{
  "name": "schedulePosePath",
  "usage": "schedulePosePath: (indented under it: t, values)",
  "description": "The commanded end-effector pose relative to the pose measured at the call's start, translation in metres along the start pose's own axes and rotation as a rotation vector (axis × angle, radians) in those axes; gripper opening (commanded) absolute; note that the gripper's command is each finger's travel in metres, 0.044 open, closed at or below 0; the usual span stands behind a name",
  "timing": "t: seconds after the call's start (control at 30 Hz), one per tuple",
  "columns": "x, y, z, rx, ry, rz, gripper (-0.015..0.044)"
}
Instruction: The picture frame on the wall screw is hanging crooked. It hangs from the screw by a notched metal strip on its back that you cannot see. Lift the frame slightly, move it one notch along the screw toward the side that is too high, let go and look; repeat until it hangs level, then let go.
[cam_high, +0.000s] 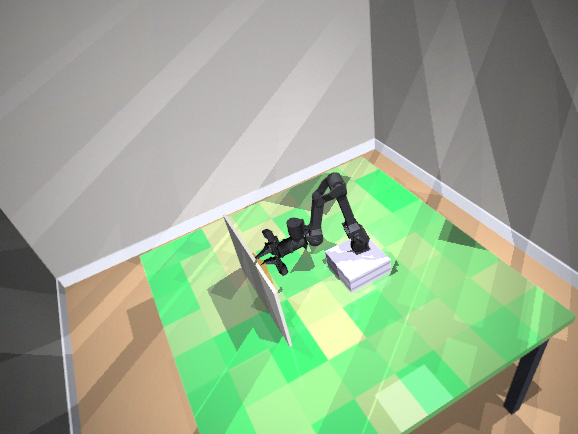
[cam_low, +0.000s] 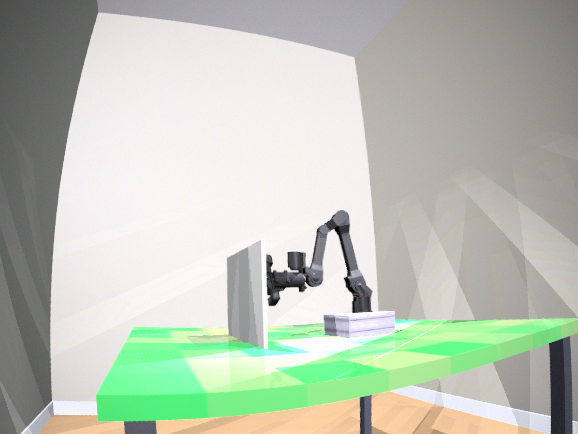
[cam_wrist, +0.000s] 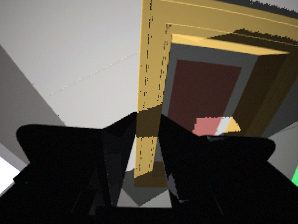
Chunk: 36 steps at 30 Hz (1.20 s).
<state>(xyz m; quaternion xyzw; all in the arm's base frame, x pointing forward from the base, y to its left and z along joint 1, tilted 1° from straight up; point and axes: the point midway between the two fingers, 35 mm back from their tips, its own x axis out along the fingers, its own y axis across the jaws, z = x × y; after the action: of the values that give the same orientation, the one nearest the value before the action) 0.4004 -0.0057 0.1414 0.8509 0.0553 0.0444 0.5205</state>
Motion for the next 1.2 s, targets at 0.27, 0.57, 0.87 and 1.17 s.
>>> schedulePosePath:
  t: [0.27,0.57,0.87,1.17]
  values:
    - [0.0001,0.0014,0.0001,-0.004,-0.003,0.001,0.0]
    - [0.0001,0.0042,-0.0001,-0.004,-0.003,0.001,0.0]
    - [0.0001,0.0072,-0.0001,-0.004,-0.003,0.001,0.0]
    - [0.0001,0.0102,-0.0002,-0.004,-0.003,0.001,0.0]
